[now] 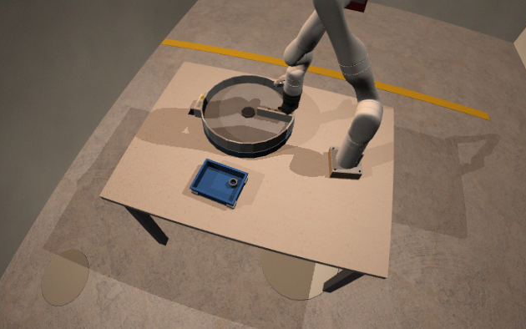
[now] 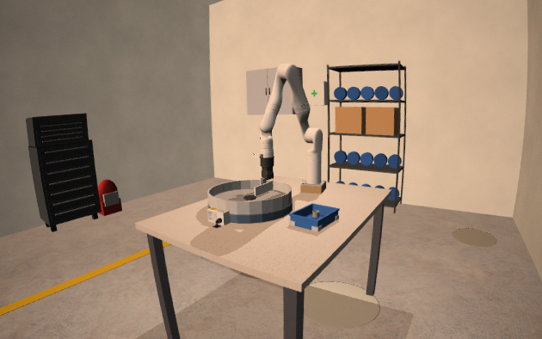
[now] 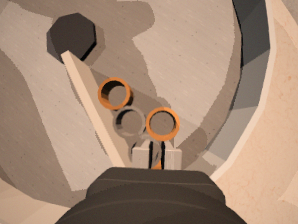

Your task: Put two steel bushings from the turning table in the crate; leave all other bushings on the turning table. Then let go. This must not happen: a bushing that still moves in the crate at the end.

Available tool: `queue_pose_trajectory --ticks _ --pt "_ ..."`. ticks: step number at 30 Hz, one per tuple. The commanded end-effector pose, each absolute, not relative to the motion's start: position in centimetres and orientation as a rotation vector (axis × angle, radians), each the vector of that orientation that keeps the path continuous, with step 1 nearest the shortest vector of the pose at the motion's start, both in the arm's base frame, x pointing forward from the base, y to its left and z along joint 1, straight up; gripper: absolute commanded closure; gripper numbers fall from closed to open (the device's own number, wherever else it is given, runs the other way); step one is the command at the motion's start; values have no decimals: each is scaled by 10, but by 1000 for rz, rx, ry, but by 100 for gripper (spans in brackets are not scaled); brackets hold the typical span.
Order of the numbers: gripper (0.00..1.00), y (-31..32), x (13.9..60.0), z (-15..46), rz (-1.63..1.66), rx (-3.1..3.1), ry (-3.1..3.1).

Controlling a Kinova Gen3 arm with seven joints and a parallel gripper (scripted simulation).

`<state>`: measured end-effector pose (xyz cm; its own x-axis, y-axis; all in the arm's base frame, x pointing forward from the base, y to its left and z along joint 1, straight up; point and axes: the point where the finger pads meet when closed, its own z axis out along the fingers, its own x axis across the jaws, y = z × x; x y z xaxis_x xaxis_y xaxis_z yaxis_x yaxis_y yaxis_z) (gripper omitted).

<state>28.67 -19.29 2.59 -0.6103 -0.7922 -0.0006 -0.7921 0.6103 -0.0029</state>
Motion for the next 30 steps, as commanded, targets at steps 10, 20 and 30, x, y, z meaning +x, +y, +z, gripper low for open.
queue_pose_trajectory --ticks 10,20,30 --pt "100 -194 286 26 -3 -1386 2817" --pt "100 -195 287 32 -4 -1386 2816" --pt "100 -195 287 34 -4 -1386 2816"
